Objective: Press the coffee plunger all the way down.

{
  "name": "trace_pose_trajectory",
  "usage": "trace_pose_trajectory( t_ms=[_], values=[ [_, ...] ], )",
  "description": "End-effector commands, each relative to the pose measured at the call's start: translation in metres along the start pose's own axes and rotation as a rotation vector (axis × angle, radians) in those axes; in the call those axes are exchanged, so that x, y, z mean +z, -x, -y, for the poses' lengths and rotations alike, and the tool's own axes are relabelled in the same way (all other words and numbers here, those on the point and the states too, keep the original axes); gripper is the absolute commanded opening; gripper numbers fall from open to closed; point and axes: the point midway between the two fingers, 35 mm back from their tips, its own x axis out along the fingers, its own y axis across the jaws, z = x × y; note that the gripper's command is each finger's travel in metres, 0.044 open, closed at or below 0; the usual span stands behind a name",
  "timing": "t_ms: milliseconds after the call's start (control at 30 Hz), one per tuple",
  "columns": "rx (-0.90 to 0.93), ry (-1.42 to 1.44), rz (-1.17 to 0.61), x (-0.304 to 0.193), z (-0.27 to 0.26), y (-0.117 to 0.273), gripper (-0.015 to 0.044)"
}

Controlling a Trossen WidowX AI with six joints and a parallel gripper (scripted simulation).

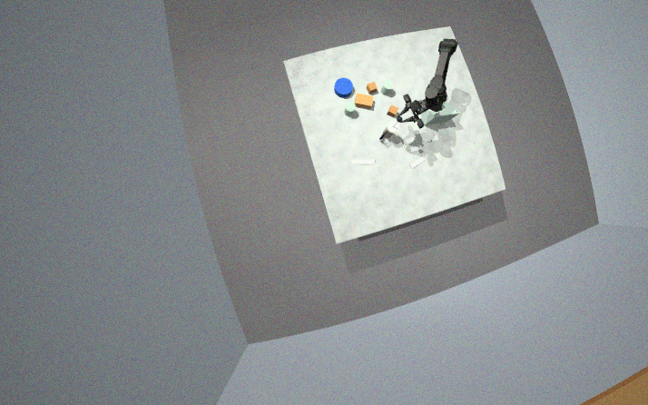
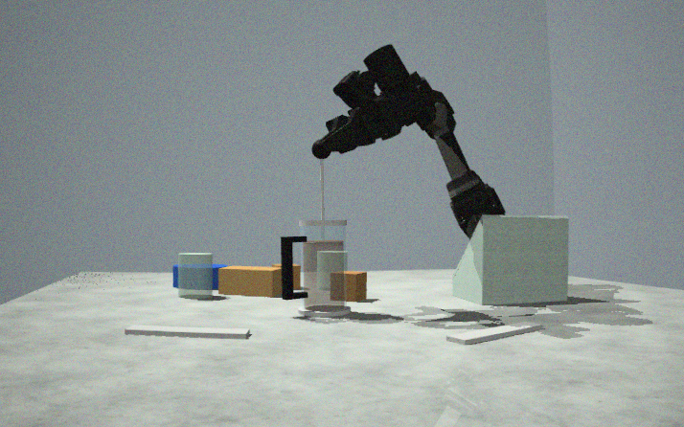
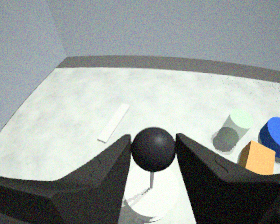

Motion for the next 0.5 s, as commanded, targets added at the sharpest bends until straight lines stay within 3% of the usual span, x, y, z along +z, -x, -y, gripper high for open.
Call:
trace_pose_trajectory(
  t_ms=[0,467],
  values=[
    [0.007,0.015,-0.031,-0.017,-0.003,-0.008,0.0121],
    [0.008,0.015,-0.031,-0.036,-0.003,-0.022,0.0121]
  ],
)
